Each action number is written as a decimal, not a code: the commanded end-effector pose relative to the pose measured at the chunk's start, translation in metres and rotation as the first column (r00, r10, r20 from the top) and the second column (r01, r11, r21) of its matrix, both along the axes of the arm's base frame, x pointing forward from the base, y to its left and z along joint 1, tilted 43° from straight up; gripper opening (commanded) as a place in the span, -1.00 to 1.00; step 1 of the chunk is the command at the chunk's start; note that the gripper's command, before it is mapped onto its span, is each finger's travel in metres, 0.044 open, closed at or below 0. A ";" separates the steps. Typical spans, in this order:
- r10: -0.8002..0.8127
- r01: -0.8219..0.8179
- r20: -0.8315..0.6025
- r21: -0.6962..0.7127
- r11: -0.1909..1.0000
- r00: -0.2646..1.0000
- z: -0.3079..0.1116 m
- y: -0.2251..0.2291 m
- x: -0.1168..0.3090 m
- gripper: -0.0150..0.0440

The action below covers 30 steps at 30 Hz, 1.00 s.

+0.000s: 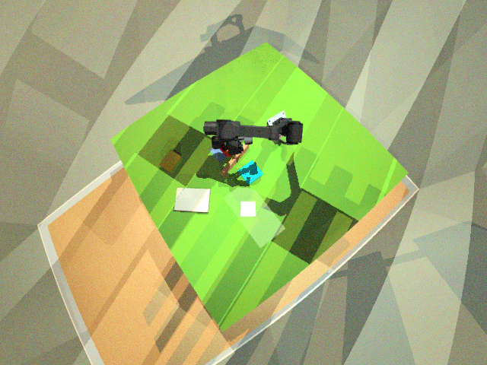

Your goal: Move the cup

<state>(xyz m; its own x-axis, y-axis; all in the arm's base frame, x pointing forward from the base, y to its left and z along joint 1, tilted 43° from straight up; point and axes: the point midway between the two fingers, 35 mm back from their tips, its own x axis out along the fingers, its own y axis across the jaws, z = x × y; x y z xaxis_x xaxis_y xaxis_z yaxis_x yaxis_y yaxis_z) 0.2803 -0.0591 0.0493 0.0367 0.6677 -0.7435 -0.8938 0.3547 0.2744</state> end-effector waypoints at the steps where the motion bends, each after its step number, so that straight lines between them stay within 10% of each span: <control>1: -0.006 0.006 -0.001 0.003 1.000 1.000 0.006 0.006 -0.003 -0.49; 30: -0.006 0.006 -0.003 0.006 1.000 1.000 0.046 0.048 -0.020 -0.49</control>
<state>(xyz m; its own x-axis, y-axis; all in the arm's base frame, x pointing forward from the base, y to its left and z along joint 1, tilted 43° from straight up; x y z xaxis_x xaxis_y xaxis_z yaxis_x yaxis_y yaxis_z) 0.2625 -0.0156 0.0902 0.0364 0.6694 -0.7420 -0.8935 0.3544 0.2759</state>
